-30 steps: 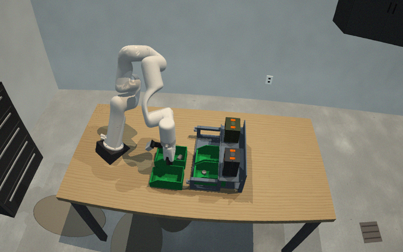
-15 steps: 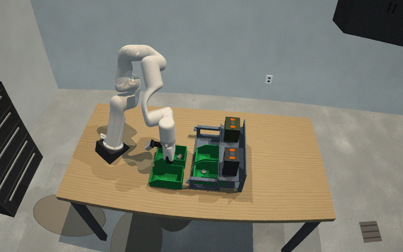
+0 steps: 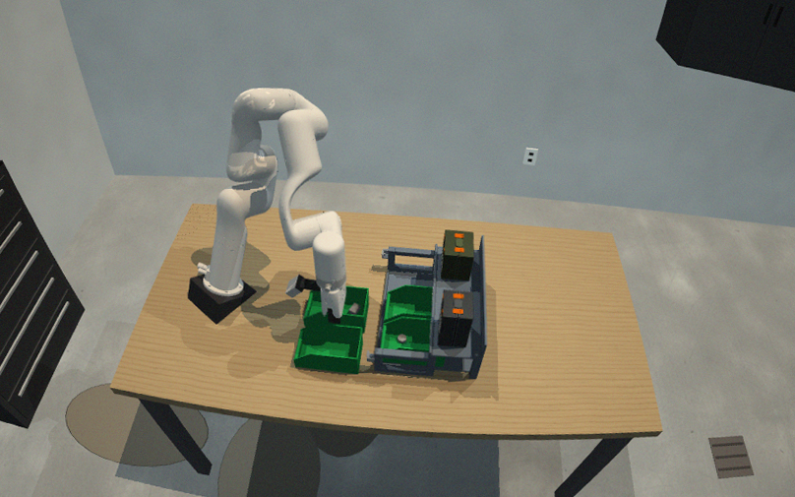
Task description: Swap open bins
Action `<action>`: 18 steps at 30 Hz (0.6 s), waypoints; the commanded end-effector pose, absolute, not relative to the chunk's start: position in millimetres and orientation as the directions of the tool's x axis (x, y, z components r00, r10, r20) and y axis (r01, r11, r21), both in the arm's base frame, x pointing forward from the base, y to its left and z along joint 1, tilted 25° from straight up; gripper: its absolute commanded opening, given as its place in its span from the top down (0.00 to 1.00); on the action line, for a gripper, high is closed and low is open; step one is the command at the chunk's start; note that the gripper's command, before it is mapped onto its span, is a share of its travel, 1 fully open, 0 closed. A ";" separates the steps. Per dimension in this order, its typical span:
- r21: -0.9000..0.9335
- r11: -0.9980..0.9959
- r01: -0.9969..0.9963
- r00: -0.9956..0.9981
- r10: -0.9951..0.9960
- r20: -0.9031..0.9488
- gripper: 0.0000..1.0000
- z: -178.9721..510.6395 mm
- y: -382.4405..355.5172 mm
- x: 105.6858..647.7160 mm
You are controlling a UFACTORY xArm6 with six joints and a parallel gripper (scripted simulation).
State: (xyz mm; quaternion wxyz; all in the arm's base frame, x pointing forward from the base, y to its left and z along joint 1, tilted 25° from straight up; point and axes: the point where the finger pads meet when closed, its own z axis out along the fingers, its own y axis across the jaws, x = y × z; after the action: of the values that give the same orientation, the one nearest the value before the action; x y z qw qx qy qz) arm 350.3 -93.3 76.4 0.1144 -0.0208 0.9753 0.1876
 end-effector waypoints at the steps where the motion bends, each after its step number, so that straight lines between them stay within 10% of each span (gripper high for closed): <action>1: 0.359 0.929 -0.084 -0.972 0.003 -0.234 1.00 77.4 -94.0 351.2; 18: 0.359 0.929 -0.084 -0.972 0.003 -0.234 1.00 100.4 -103.4 345.7</action>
State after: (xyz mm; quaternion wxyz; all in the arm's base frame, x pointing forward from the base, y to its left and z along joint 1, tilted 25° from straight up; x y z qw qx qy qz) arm 345.9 -100.4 93.7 0.1141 -0.0208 0.9754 0.1877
